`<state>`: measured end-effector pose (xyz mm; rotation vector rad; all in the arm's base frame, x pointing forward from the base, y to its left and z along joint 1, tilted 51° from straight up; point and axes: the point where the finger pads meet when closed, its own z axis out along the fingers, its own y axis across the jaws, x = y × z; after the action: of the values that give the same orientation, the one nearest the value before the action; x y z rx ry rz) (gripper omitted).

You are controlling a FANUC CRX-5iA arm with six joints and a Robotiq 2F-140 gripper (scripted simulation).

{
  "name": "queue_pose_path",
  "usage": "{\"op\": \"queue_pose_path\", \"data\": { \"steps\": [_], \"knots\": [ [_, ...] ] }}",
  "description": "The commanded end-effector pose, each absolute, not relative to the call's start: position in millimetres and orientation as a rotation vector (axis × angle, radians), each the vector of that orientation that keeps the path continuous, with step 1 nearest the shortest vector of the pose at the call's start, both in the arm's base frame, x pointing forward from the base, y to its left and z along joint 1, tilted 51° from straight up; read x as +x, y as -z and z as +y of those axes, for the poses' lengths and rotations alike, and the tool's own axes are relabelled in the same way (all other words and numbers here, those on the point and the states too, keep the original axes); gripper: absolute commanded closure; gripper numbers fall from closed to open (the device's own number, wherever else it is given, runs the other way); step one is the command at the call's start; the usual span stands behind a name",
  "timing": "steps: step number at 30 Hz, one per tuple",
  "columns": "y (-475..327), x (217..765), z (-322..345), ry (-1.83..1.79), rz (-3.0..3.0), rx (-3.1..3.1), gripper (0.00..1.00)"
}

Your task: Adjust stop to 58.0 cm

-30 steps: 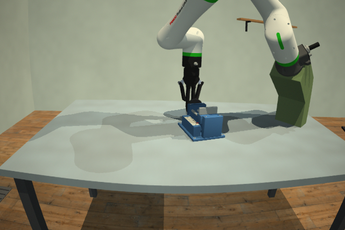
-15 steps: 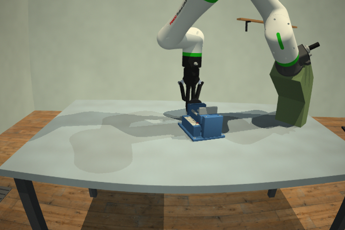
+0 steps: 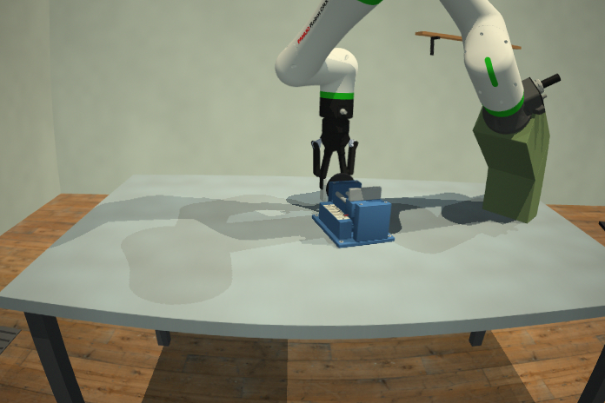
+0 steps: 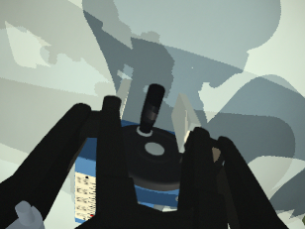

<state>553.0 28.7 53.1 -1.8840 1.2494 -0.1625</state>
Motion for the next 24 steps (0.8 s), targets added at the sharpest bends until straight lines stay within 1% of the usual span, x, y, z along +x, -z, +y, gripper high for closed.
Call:
{"op": "queue_pose_path", "data": {
  "steps": [1, 19, 24],
  "knots": [
    [-53.1, 553.0, 28.4, 0.163, 1.250, -1.884, 0.67],
    [-53.4, 552.8, 28.2, 0.163, 1.250, -1.884, 0.67],
    [-65.7, 542.6, 17.0, 0.163, 1.250, -1.884, 0.67]
  ]
}}
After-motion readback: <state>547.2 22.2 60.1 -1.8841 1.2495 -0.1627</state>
